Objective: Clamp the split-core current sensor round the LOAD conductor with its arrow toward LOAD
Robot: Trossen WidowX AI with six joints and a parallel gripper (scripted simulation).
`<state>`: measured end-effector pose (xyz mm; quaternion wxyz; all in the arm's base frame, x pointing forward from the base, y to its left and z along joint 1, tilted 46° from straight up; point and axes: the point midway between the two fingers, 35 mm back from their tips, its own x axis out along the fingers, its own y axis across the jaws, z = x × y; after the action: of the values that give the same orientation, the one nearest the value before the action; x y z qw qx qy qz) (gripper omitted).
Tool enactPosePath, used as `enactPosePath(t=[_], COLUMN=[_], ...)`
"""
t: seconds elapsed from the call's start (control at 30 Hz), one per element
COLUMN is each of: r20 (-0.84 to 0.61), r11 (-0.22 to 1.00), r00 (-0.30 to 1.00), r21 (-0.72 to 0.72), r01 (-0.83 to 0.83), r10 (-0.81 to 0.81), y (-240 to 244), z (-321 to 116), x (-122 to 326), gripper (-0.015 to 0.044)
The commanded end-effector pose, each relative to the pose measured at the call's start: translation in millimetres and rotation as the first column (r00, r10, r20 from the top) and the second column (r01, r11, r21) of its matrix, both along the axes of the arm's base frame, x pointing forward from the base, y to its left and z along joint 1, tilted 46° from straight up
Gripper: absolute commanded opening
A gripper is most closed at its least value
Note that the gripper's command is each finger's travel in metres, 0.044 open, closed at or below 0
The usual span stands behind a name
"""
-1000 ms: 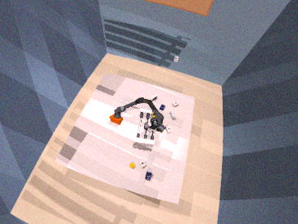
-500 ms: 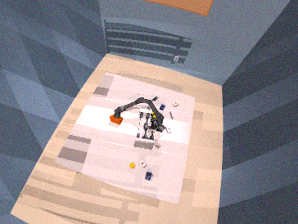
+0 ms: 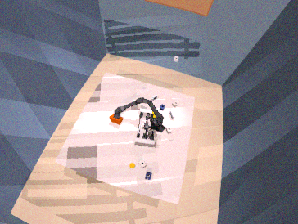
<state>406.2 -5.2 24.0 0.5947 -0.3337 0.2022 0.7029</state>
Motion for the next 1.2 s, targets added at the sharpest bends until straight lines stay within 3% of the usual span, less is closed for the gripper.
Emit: enactPosePath(t=[0.0,0.57,0.93,1.17], r20=[0.001,0.001,0.001,0.001], r11=[1.0,1.0,1.0,1.0], r00=[1.0,1.0,1.0,1.0], r21=[0.0,0.0,0.0,0.0], r01=[0.0,0.0,0.0,0.0], r10=[0.0,0.0,0.0,0.0], y=[-0.1,-0.1,-0.1,-0.1], z=[0.0,0.0,0.0,0.0], x=[0.2,0.2,0.2,0.2], gripper=[0.0399,0.0286,0.0,0.0])
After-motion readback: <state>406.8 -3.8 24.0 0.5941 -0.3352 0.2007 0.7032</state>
